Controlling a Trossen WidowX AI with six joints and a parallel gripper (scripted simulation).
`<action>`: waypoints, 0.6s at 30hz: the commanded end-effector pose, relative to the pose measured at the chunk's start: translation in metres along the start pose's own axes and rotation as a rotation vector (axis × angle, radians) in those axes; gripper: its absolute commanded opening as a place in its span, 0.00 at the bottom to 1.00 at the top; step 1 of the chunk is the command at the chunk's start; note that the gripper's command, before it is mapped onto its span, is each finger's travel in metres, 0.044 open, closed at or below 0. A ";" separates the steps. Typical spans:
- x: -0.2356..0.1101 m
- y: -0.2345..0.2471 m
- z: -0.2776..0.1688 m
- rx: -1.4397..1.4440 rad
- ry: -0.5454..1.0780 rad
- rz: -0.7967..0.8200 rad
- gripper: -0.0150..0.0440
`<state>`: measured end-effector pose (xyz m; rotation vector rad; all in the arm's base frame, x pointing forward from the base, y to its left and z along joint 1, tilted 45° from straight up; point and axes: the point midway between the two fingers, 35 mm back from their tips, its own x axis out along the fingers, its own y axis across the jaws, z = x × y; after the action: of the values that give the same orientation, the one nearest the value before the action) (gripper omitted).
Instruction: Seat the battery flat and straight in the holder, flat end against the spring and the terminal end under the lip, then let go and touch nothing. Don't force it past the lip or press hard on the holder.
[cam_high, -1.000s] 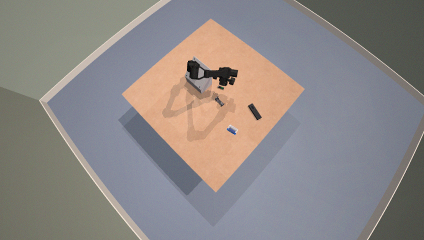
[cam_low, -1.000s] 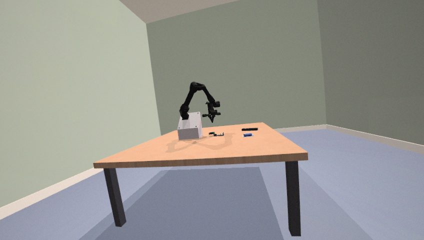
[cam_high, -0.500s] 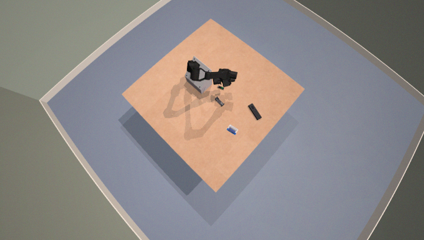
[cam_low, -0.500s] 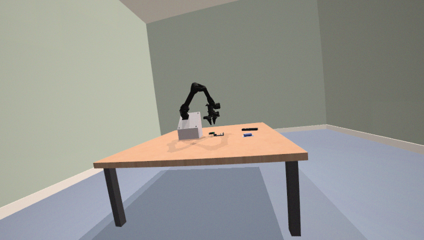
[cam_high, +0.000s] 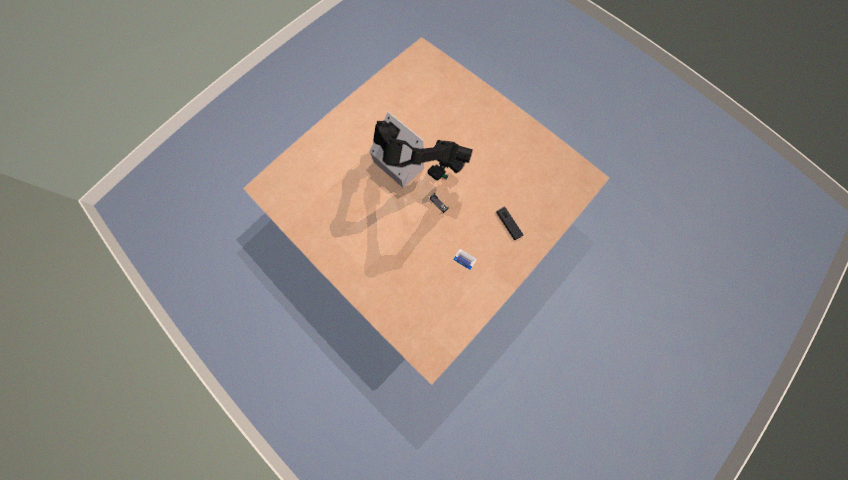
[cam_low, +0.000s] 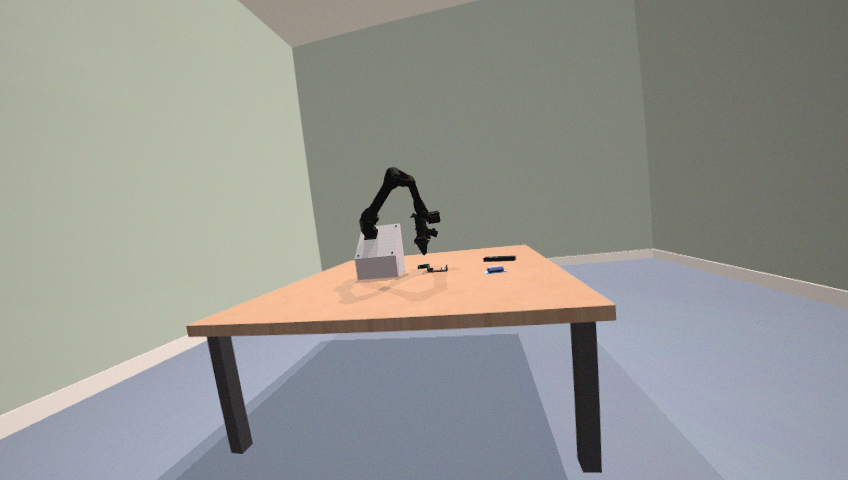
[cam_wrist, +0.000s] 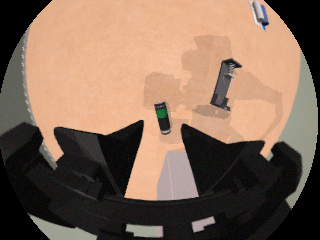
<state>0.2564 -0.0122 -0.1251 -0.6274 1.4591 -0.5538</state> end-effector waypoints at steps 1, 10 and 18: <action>0.018 -0.005 -0.014 -0.334 0.023 -0.013 0.64; 0.018 -0.005 -0.014 -0.334 0.023 -0.013 0.64; 0.027 -0.005 -0.014 -0.335 0.023 -0.012 0.64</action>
<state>0.2456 -0.0298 -0.1373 -0.8882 1.5773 -0.3271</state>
